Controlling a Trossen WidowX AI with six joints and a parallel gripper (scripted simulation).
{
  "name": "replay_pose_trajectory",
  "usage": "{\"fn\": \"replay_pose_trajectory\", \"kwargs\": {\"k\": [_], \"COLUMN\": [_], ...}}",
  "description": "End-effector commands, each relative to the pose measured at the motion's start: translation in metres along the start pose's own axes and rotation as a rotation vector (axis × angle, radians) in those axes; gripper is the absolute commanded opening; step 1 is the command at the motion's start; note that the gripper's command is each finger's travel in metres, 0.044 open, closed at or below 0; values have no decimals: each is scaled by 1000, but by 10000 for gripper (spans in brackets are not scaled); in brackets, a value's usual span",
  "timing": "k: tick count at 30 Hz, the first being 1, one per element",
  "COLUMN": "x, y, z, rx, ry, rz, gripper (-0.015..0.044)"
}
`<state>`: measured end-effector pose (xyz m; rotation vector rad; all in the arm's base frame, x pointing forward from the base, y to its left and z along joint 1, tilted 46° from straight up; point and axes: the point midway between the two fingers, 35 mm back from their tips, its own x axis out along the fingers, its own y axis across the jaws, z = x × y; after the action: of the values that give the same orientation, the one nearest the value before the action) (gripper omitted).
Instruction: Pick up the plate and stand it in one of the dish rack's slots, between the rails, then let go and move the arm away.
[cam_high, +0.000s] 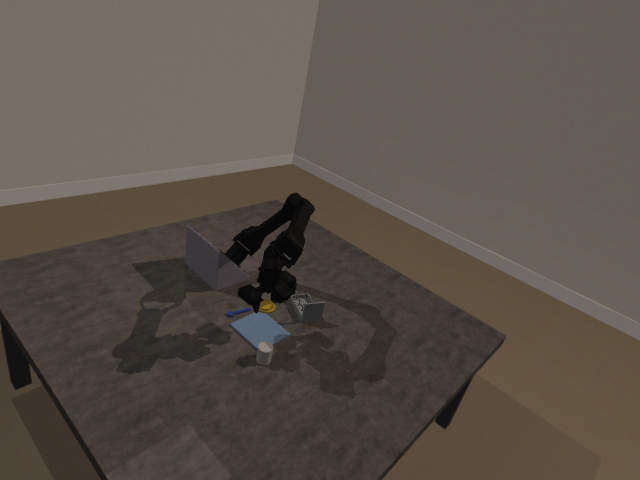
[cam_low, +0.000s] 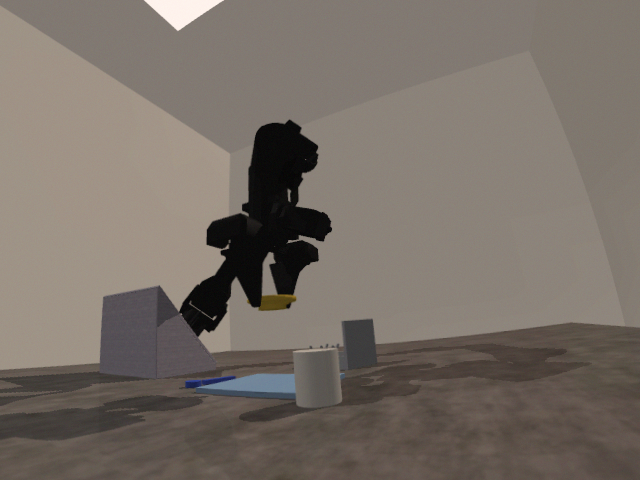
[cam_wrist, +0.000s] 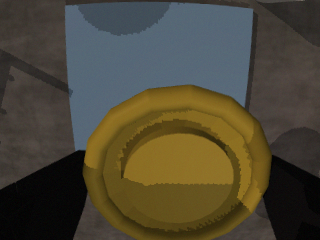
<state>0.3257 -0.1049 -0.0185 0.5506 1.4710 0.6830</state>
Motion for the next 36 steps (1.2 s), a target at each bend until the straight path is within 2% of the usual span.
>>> {"fn": "replay_pose_trajectory", "kwargs": {"k": [1, 8, 13, 36], "x": [-18, -44, -49, -62], "y": [-1, 0, 4, 111], "z": [1, 0, 0, -12], "rx": [-6, -7, 16, 779], "ry": [-4, -3, -3, -31], "rz": [-5, -3, -3, -28], "gripper": [0, 0, 0, 0]}}
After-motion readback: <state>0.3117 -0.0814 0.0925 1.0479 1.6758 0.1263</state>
